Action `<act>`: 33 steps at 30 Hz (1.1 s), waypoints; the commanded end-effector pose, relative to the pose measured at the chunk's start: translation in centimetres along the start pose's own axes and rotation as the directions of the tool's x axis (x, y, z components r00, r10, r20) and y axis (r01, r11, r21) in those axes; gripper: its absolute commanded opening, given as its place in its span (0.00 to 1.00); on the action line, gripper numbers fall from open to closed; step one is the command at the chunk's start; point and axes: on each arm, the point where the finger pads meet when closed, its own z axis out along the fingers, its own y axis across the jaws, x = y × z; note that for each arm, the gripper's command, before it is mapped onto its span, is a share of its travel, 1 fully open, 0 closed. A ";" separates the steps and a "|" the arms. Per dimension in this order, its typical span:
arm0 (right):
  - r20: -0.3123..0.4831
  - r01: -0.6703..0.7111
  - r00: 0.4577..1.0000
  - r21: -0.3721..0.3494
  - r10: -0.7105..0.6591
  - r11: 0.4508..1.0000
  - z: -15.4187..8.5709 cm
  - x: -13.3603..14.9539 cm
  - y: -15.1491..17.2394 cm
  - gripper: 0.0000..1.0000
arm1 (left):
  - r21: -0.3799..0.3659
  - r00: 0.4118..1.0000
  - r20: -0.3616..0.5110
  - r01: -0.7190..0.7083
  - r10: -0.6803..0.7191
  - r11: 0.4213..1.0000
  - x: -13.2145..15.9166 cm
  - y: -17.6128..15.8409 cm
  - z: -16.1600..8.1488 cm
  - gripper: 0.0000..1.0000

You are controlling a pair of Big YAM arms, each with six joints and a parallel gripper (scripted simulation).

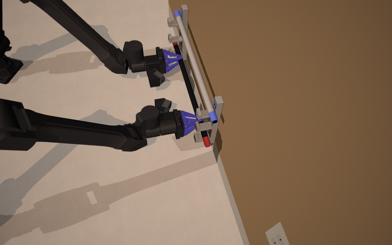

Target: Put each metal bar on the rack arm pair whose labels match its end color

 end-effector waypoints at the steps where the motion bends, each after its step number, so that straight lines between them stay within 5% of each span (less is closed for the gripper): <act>1: -0.010 -0.035 0.999 0.093 0.036 0.995 2.0 0.3 -3.9 0.00 | -0.076 0.999 -0.006 0.034 -0.034 0.997 0.2 3.0 1.7 0.00; 12: -0.010 -0.035 0.999 0.093 0.036 0.995 2.0 0.3 -3.6 0.00 | -0.076 0.999 -0.006 0.034 -0.034 0.997 0.2 2.7 1.7 0.00; 27: -0.010 -0.035 0.999 0.093 0.036 0.995 2.0 0.3 -3.6 0.54 | -0.076 0.999 -0.006 0.034 -0.034 0.997 0.2 2.7 1.7 0.53; 33: -0.010 -0.035 0.999 0.100 0.036 0.994 2.1 0.3 -3.7 0.54 | -0.080 0.999 -0.006 0.032 -0.033 0.996 0.2 2.7 1.7 0.53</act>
